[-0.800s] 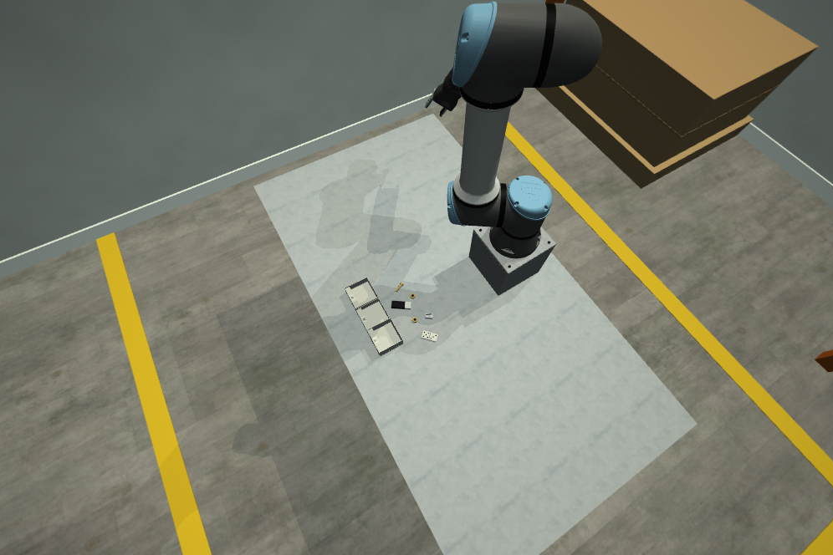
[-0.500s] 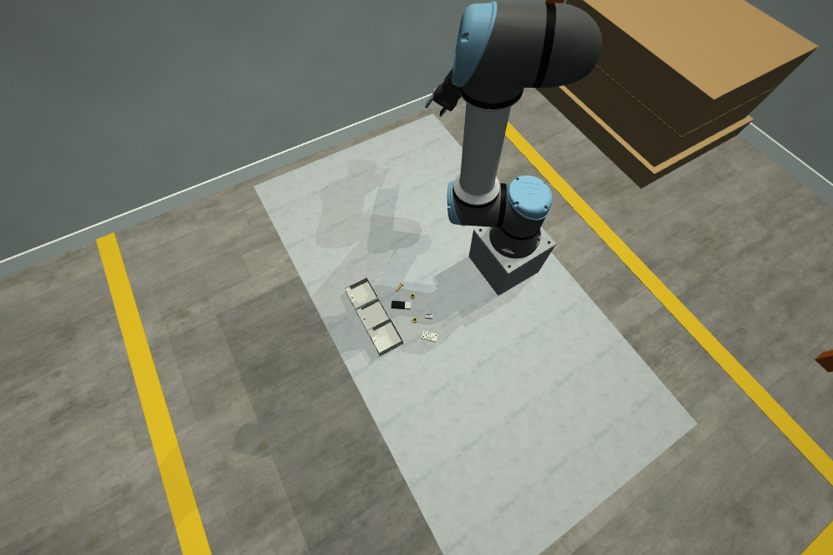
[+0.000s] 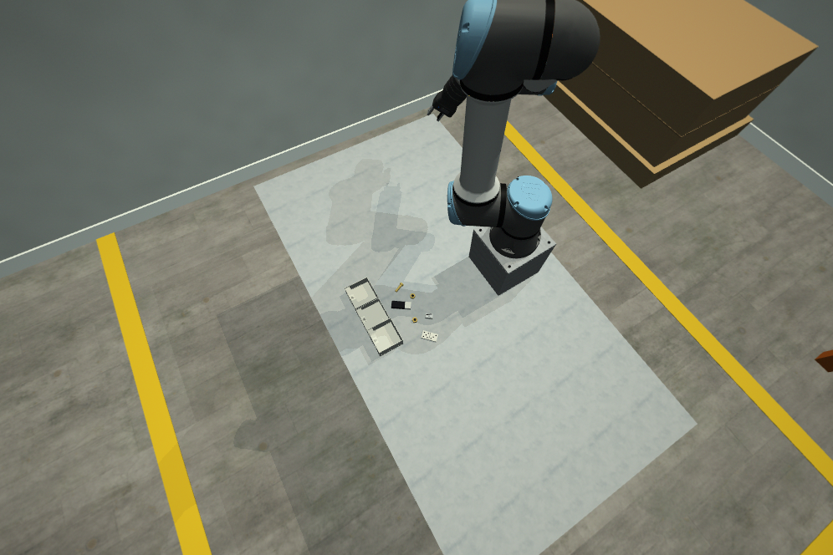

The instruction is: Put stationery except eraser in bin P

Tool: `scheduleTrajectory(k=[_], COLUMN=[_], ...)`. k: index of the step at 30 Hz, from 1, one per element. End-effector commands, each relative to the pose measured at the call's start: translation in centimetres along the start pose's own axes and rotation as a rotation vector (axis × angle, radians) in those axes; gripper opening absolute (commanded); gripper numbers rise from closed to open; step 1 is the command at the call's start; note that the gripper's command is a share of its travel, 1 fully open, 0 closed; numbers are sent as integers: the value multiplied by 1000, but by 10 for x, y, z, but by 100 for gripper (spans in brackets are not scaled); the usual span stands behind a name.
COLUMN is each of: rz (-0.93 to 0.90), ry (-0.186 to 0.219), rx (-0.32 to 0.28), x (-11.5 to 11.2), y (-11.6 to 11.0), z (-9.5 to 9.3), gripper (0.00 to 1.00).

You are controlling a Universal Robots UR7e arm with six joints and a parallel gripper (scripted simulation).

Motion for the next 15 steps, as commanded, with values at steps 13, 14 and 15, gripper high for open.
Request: scheduleTrajectory(k=[13,14,15], rz=[-50,-50,-50], ry=[-33,-33,-33], rx=[-15,-15,-15], x=[12,12,12], y=[-19,-19,-19], z=[-52,-52,-52], gripper=[31,31,31])
Point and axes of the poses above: the point where the finger pads meet when closed, its own z axis back along the fingers, its own x axis across the jaws, y = z × x, the point moved 4 cm from there along z, back along the fingers, and after that the axes turned 14 degrees about -z, right-handed, at the moved point
